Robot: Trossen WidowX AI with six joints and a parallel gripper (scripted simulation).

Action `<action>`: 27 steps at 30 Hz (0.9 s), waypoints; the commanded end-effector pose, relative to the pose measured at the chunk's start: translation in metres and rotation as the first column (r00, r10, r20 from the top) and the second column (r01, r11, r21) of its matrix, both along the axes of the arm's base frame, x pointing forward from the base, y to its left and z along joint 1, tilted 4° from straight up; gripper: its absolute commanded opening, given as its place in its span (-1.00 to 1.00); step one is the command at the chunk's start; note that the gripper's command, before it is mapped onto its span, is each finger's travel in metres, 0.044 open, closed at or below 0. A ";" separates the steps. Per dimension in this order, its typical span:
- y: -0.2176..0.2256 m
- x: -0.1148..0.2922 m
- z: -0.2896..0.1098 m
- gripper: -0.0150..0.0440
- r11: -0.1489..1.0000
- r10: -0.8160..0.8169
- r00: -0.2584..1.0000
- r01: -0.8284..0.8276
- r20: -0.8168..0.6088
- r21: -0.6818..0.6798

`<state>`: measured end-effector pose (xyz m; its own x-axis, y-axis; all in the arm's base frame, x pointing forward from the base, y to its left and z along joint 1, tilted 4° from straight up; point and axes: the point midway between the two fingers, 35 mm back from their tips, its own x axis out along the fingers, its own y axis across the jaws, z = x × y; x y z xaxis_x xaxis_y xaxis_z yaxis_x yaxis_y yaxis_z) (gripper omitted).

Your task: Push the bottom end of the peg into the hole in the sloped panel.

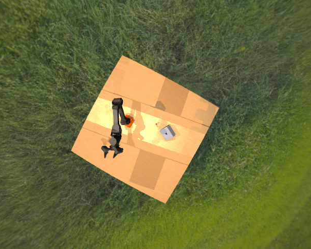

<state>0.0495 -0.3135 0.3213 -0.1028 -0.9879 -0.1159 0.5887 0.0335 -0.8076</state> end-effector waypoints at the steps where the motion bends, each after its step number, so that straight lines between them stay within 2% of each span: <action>1: 0.000 0.000 0.000 0.95 1.000 0.001 1.000 -0.001 -0.001 0.001; 2: 0.000 0.002 -0.001 1.00 1.000 0.006 1.000 -0.006 -0.006 0.004; 15: 0.001 0.059 -0.025 1.00 0.965 0.234 0.952 -0.204 -0.198 0.164; 27: 0.014 0.119 -0.051 1.00 0.861 0.495 0.782 -0.382 -0.378 0.336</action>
<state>0.1552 -0.3025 0.2737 0.2045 -0.9073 -0.3675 0.1200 0.3958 -0.9105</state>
